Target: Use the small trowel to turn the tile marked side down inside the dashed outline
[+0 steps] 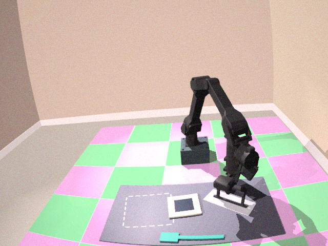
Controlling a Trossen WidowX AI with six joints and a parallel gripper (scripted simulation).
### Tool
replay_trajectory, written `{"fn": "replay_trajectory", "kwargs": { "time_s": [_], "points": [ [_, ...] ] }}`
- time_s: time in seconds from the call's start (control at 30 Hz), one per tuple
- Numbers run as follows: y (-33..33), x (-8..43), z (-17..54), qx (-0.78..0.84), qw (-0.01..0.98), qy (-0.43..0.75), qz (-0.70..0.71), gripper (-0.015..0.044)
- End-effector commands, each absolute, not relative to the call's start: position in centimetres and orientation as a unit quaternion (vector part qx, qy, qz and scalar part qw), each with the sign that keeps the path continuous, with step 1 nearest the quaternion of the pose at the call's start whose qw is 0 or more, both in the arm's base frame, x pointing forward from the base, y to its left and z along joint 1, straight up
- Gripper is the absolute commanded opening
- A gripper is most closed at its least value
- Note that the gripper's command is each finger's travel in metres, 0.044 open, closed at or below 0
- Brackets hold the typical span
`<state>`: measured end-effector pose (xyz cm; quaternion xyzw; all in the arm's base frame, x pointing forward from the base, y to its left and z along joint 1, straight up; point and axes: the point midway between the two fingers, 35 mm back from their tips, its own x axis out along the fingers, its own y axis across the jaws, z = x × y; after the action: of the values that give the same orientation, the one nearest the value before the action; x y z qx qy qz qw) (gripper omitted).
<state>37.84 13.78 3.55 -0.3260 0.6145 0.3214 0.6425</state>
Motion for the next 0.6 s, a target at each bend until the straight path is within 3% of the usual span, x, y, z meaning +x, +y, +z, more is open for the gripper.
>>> {"fn": "replay_trajectory", "kwargs": {
  "time_s": [0.0, 0.57],
  "points": [
    [13.8, 37.8, 3.5, -0.327, 0.641, 0.615, 0.323, 0.027],
    [13.6, 37.4, 8.0, -0.334, 0.638, 0.611, 0.329, 0.027]
  ]
}}
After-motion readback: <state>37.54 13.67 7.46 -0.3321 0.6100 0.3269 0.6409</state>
